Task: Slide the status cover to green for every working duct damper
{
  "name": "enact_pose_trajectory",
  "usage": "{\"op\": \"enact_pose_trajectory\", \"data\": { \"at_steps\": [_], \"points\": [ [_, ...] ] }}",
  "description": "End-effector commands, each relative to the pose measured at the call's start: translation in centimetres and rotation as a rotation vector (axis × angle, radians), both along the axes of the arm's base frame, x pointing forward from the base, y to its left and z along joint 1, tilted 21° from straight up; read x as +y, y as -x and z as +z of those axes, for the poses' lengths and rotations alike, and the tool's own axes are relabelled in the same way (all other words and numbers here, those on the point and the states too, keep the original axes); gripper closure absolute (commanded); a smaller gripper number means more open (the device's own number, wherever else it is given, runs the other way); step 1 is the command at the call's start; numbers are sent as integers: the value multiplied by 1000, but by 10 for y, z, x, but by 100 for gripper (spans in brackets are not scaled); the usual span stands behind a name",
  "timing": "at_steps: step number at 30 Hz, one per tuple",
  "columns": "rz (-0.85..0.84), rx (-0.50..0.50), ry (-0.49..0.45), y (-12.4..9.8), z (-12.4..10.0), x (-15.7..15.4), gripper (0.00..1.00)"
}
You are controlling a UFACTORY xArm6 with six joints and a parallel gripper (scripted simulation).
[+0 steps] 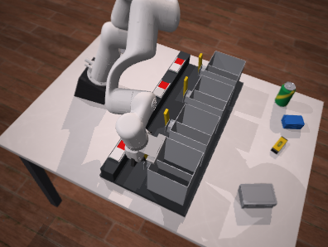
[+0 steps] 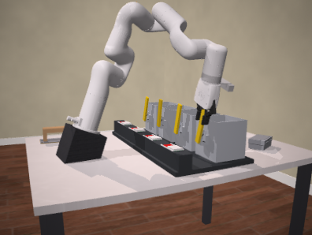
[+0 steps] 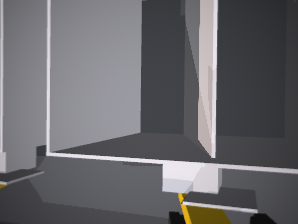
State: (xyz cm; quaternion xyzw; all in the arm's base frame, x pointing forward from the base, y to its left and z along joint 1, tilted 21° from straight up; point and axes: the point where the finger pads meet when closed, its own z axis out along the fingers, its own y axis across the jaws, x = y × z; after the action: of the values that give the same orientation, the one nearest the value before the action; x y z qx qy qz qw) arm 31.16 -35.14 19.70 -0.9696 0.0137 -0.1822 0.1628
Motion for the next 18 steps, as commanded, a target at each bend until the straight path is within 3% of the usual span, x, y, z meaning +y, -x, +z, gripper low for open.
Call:
{"op": "enact_pose_trajectory", "data": {
  "at_steps": [1, 10, 11, 18],
  "points": [
    [-1, -2, 4, 0, 2, -1, 61],
    [-1, -2, 4, 0, 2, -1, 61],
    [-1, -2, 4, 0, 2, -1, 81],
    [-1, -2, 4, 0, 2, -1, 81]
  ]
}}
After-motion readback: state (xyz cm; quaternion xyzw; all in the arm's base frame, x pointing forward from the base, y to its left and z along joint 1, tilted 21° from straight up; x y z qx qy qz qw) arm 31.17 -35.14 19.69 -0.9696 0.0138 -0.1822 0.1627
